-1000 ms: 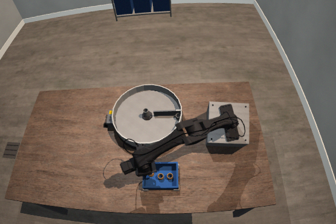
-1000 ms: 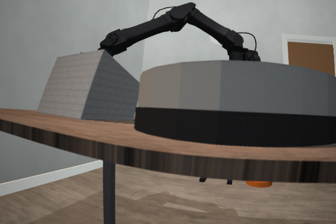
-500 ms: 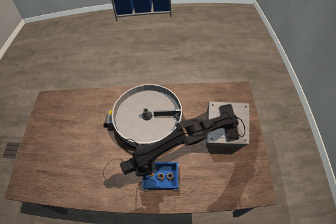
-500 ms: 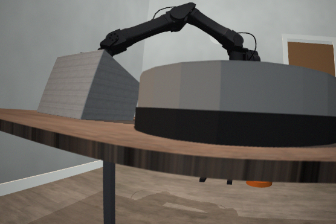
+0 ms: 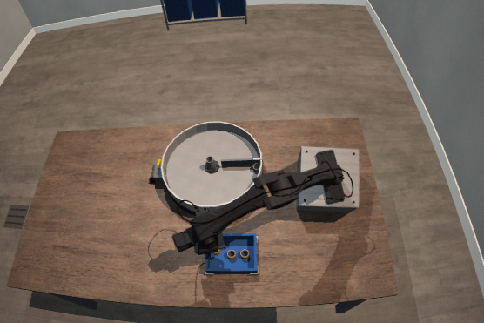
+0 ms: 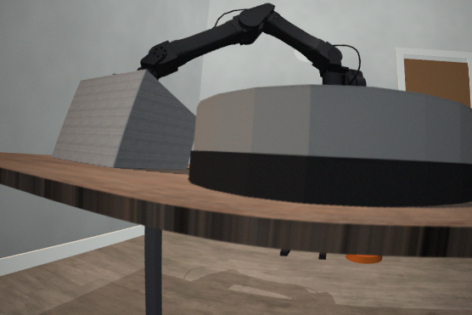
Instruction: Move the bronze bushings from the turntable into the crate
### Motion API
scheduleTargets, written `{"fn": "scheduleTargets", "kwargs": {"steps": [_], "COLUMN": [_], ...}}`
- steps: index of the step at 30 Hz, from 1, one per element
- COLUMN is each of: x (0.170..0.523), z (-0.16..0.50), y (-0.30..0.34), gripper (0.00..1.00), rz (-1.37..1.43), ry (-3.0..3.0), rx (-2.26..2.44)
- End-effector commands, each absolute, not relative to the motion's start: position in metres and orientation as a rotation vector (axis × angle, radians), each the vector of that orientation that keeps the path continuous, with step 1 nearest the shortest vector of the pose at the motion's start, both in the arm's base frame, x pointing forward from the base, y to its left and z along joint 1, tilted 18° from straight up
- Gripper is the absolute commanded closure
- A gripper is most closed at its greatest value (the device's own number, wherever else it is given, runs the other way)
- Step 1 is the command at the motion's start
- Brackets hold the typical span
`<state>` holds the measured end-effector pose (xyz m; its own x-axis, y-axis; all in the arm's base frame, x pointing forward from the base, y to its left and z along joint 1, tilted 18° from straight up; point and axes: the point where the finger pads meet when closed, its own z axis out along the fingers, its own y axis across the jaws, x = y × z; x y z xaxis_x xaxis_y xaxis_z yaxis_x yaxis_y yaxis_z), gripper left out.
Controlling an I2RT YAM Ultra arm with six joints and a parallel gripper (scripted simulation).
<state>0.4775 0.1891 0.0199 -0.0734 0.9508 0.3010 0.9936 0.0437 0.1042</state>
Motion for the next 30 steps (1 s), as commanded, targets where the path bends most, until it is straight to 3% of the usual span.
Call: {"fn": "scheduleTargets", "kwargs": {"steps": [1,30], "x": [0.480,0.478], "z": [0.020,0.021], "y": [0.189,0.187], "gripper": [1.00,1.00], "rz": [-0.415,-0.427], "ry": [-2.157,-2.155], "rx": [-2.043,-2.049]}}
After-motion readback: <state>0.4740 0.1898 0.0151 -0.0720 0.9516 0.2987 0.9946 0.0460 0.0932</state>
